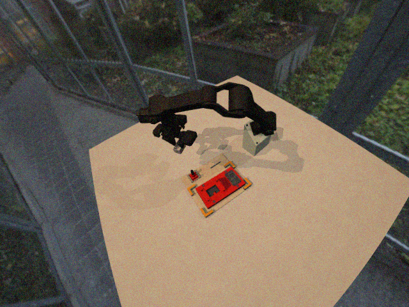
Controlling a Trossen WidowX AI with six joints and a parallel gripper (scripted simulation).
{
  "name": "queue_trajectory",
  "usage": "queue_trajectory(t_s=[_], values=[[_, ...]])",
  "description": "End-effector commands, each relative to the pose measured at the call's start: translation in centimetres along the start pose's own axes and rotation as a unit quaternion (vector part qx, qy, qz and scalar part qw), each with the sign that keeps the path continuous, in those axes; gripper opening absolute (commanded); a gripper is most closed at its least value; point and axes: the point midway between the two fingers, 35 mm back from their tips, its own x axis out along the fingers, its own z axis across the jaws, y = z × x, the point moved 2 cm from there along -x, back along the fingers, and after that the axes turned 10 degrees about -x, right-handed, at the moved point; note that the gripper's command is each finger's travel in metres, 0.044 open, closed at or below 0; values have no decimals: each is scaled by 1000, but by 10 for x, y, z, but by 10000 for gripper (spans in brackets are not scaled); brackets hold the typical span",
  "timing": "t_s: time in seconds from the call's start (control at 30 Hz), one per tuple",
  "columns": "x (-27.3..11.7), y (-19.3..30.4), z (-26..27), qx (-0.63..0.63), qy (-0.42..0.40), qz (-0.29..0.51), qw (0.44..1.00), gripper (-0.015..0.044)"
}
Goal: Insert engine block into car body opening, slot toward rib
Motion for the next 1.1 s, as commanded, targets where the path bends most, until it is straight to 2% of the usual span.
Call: queue_trajectory(t_s=[0.0,0.53,1.07], values=[[2,9,-5,-50,-1,-4,999,0],[17,48,-35,-318,-5,-9,948,0],[34,80,-71,-564,-4,-11,825,0]])
